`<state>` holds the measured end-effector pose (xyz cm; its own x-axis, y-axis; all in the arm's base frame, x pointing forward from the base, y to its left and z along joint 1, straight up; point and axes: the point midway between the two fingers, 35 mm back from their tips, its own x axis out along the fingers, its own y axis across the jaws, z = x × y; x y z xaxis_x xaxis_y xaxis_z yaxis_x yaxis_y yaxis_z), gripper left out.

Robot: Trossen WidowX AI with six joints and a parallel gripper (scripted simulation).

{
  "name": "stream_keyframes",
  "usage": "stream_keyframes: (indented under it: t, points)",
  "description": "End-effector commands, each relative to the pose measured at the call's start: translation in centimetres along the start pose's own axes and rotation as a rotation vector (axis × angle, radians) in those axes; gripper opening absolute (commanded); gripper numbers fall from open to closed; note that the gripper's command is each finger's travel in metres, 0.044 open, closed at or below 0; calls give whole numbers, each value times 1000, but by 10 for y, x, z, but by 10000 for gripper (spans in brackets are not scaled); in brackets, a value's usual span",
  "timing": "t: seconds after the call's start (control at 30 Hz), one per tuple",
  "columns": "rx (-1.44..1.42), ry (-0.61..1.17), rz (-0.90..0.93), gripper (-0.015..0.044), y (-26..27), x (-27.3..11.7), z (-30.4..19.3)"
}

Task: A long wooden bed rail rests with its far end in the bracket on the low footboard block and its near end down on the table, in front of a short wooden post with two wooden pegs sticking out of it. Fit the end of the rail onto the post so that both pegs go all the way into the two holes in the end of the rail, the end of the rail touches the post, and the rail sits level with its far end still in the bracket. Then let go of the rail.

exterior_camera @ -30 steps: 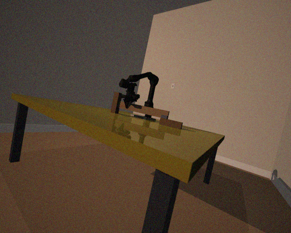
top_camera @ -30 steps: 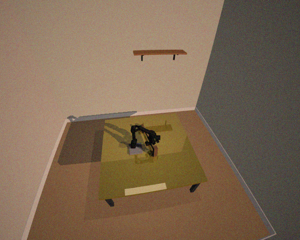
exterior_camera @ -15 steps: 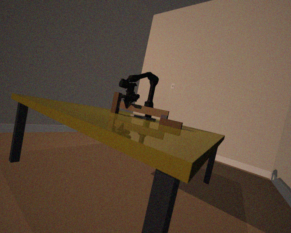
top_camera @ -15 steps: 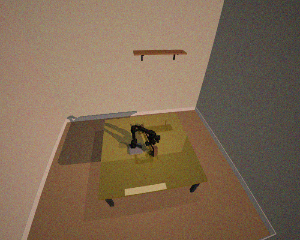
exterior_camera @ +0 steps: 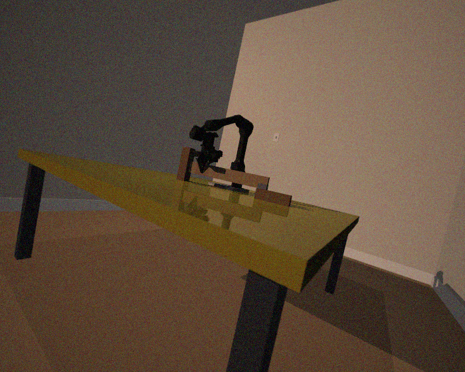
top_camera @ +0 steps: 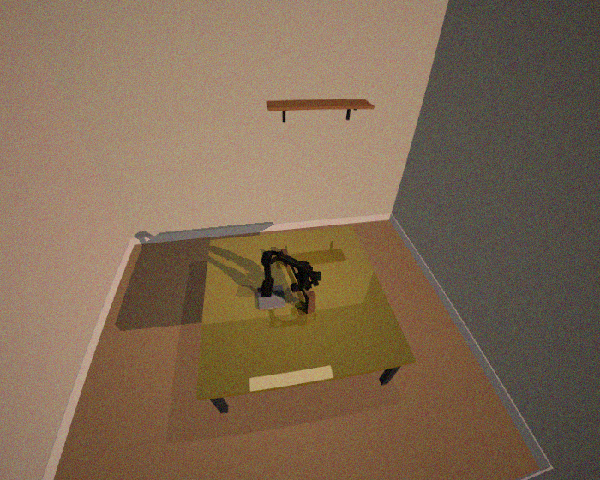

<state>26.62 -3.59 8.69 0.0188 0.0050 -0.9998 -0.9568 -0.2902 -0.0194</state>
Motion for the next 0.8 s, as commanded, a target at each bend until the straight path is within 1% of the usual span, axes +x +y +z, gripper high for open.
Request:
stream_keyframes:
  t: [0.0, 0.5, 0.77]
  points:
    - [0, 10, -3, 0, -1, -1, -3]
    - [0, 10, -3, 0, -1, -1, -7]
    - [0, 2, 1, 210, 0, 0, -4]
